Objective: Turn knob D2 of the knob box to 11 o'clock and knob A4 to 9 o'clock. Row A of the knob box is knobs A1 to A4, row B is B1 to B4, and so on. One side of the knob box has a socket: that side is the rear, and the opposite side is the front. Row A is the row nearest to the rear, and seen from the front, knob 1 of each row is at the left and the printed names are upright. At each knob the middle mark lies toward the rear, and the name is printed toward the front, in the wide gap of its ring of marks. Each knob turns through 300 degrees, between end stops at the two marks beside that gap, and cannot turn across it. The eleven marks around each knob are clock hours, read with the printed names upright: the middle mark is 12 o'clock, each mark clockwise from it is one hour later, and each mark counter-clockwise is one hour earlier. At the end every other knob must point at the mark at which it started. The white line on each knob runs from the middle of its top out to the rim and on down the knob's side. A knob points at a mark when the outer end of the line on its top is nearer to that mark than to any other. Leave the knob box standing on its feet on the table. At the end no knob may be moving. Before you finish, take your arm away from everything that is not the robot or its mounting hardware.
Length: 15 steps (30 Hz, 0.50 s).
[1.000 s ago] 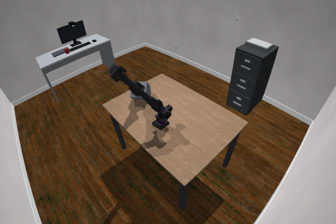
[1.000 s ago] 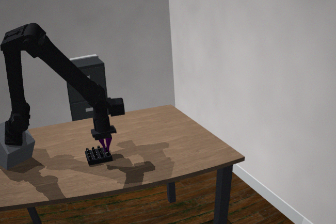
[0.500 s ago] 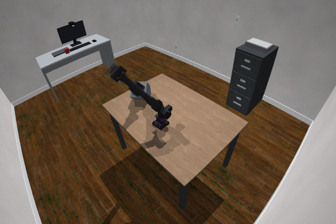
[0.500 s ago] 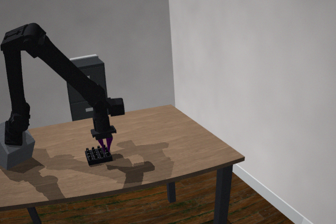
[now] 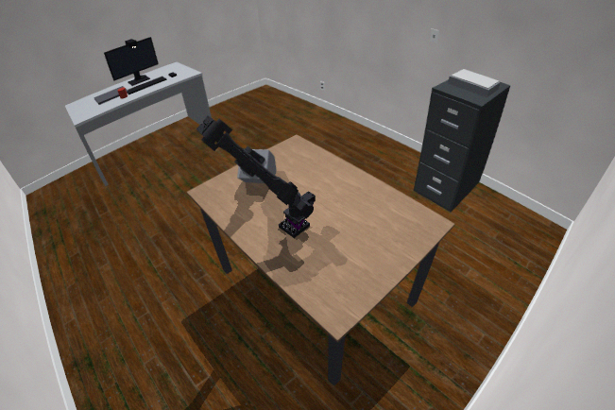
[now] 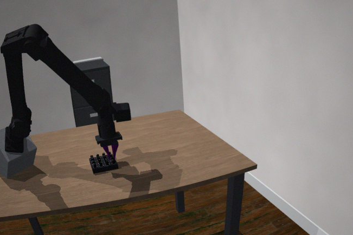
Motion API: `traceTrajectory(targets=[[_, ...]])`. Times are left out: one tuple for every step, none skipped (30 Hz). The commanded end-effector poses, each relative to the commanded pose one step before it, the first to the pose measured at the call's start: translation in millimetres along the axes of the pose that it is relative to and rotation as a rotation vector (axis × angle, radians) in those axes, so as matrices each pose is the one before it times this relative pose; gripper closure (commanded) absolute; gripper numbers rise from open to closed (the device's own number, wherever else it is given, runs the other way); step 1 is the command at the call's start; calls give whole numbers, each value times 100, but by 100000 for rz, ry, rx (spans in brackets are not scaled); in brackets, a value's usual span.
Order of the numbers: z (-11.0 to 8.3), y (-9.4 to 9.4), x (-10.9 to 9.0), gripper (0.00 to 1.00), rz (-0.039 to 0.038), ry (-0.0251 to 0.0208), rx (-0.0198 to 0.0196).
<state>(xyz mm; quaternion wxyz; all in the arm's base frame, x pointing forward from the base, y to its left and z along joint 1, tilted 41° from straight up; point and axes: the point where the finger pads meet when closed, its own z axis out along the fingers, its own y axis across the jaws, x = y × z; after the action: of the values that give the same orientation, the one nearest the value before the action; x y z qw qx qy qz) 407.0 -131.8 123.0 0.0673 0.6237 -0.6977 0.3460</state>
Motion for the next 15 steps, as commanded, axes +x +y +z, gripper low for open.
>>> traceTrajectory(targets=[[-71,-576,14,82,-631,-322,1222],[0,0,0,82,0,0,0],[-17,-3,0,82,2,-6,12],[-111,-23,-1,82,13,-38,81],[-276,-56,-2,82,33,-94,201],[-489,-113,0,82,102,-160,425],[-603,-401,-51,82,672,-148,1459],[-226,-198,69,82,859,125,323],[-280,-259,108,82,271,177,405],[-338,-324,108,82,338,62,520],[-337,-231,74,82,246,22,371],[-285,-17,5,82,26,-15,23],[-301,-18,5,82,28,-17,23],[0,0,0,82,0,0,0],[0,0,0,82,0,0,0]])
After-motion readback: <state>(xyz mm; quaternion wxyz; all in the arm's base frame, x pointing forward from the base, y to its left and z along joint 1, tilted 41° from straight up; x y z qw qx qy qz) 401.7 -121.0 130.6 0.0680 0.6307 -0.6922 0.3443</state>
